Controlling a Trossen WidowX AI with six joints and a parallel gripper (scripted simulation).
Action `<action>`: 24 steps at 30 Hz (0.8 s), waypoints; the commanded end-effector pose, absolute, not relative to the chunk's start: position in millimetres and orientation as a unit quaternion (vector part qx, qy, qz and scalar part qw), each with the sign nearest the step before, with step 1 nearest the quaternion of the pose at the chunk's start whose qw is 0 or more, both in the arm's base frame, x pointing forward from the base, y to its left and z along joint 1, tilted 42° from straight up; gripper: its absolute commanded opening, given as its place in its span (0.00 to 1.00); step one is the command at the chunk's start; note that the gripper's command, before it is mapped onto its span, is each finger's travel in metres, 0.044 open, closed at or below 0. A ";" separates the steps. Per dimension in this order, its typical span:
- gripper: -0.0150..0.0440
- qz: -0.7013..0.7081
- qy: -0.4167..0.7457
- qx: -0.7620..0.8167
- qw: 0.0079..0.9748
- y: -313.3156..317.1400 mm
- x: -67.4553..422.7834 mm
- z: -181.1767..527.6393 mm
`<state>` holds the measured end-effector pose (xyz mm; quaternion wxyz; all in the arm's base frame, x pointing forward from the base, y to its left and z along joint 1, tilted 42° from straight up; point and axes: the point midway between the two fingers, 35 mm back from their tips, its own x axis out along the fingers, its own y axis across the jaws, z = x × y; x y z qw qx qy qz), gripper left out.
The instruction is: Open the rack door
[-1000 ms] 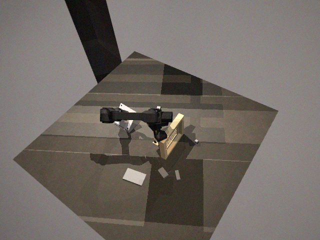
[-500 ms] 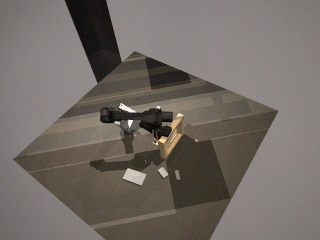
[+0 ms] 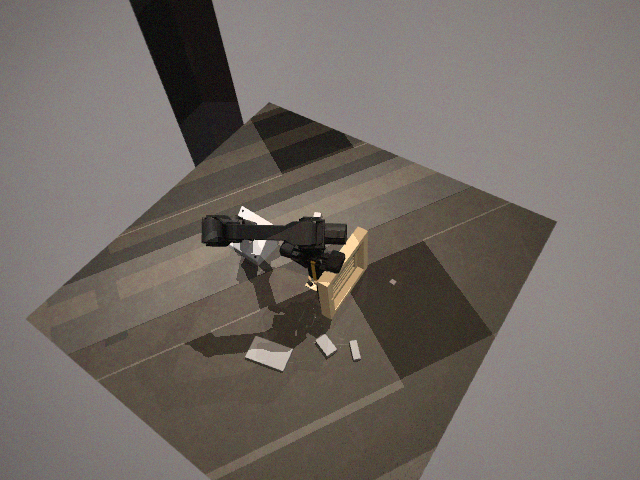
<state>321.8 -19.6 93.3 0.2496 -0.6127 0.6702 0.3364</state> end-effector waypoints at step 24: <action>0.36 0.337 0.670 -0.614 0.247 -20.6 322.4 93.1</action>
